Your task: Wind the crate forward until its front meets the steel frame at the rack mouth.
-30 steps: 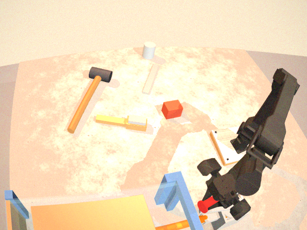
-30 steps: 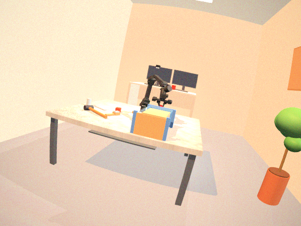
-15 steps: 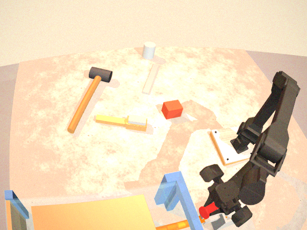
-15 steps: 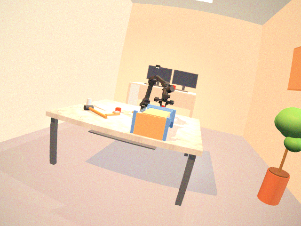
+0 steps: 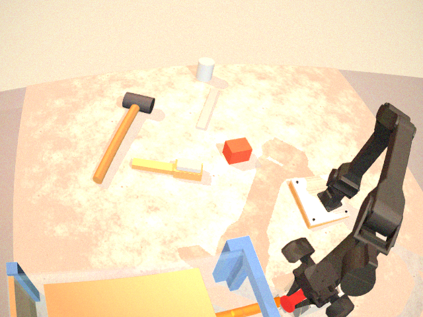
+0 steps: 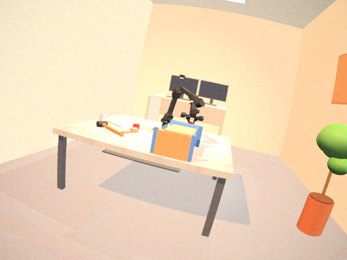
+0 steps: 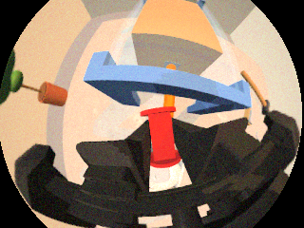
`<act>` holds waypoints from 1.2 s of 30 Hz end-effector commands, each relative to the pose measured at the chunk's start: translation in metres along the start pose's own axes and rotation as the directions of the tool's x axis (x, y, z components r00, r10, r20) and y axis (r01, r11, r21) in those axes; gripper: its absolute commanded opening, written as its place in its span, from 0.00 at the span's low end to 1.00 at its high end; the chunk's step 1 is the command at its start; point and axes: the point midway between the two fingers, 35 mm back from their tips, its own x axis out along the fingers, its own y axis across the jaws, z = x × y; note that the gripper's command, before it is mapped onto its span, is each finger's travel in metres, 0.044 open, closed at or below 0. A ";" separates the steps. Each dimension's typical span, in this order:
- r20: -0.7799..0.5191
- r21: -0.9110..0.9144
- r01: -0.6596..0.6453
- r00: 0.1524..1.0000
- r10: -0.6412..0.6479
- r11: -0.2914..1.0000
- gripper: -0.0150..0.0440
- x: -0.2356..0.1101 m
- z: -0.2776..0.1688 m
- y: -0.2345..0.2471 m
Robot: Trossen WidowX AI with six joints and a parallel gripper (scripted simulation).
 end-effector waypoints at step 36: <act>-0.014 -0.010 -0.036 0.999 0.036 0.999 0.25 -0.011 -0.027 0.068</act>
